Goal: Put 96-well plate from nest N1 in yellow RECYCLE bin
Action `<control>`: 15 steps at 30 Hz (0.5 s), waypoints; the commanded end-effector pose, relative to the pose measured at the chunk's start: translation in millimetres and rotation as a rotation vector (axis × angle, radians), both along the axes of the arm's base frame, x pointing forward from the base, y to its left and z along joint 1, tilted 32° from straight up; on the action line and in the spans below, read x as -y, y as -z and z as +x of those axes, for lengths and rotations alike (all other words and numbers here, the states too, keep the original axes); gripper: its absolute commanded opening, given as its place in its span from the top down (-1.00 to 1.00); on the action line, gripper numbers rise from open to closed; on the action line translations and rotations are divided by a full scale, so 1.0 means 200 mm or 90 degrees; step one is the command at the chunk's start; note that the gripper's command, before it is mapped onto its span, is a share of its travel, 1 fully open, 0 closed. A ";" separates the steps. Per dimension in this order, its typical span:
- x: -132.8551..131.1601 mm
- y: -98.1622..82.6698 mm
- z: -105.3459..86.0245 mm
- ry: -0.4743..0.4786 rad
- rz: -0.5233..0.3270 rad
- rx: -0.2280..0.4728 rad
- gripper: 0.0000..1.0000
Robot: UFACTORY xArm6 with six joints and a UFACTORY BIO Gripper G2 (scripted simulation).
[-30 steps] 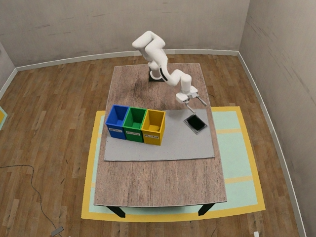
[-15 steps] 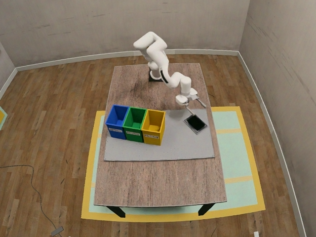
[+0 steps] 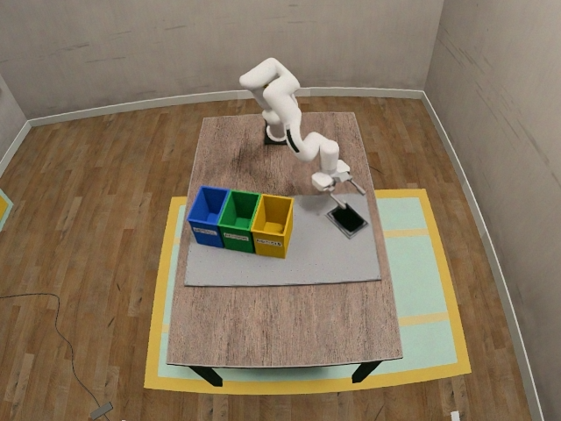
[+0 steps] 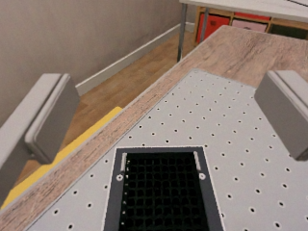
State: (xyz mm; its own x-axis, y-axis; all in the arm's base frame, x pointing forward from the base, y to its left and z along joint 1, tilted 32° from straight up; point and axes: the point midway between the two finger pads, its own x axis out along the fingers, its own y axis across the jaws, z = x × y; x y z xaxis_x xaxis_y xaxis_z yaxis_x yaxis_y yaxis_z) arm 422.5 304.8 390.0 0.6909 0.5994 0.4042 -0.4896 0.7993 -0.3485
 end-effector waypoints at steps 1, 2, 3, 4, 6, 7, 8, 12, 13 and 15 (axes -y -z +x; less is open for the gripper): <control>0.00 0.01 0.01 -0.001 0.002 0.003 0.25; 0.00 0.01 0.02 -0.001 0.002 0.003 0.25; 0.00 0.02 0.02 -0.001 0.002 0.003 0.25; 0.00 0.03 0.03 -0.001 0.002 0.003 0.25; 0.00 0.04 0.04 -0.001 0.002 0.003 0.25; 0.00 0.05 0.04 -0.001 0.002 0.003 0.25; 0.00 0.06 0.05 -0.001 0.002 0.003 0.25; 0.00 0.09 0.06 -0.001 0.002 0.003 0.25; 0.00 0.09 0.07 -0.001 0.002 0.003 0.25; 0.00 0.10 0.07 -0.001 0.002 0.003 0.25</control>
